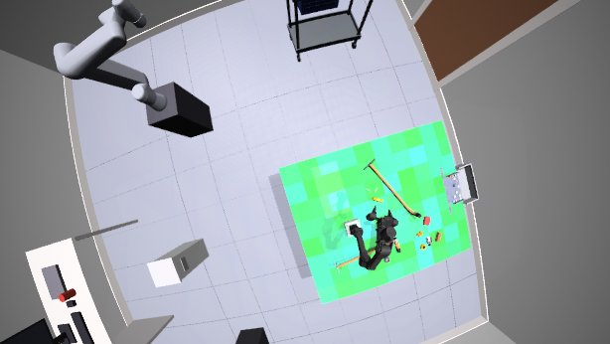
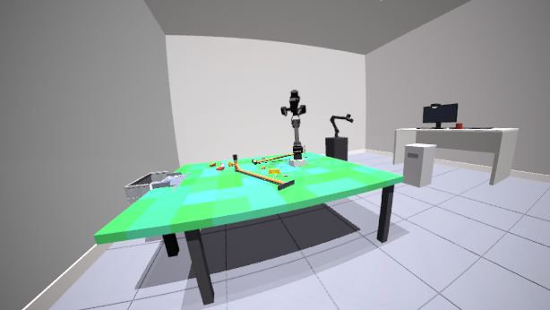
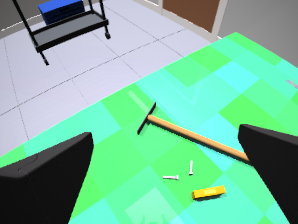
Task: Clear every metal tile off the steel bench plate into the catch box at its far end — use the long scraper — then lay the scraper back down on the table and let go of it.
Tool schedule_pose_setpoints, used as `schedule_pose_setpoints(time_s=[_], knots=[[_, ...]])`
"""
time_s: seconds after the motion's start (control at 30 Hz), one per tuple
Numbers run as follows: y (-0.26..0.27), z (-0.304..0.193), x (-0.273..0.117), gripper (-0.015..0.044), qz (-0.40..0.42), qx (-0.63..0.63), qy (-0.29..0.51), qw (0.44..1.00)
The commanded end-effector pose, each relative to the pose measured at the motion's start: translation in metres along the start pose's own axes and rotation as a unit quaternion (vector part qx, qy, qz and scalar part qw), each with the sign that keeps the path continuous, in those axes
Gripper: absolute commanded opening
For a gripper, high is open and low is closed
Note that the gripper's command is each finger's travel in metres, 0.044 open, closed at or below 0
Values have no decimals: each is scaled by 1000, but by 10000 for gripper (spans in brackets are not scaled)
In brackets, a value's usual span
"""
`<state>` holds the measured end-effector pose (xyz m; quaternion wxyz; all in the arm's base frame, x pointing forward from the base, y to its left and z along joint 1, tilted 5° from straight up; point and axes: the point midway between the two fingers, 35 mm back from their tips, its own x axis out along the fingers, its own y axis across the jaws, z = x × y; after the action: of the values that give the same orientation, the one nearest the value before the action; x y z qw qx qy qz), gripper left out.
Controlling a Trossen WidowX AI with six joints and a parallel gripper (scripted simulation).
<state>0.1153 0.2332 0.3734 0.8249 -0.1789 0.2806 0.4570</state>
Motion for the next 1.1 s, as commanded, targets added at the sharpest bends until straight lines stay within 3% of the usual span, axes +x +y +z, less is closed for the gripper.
schedule_pose_setpoints(time_s=[0.0,0.63,1.07], knots=[[1,-1,1,440,2,3,3,1000],[0,-1,1,440,2,4,2,1000],[-26,55,25,440,-13,61,-69,996]])
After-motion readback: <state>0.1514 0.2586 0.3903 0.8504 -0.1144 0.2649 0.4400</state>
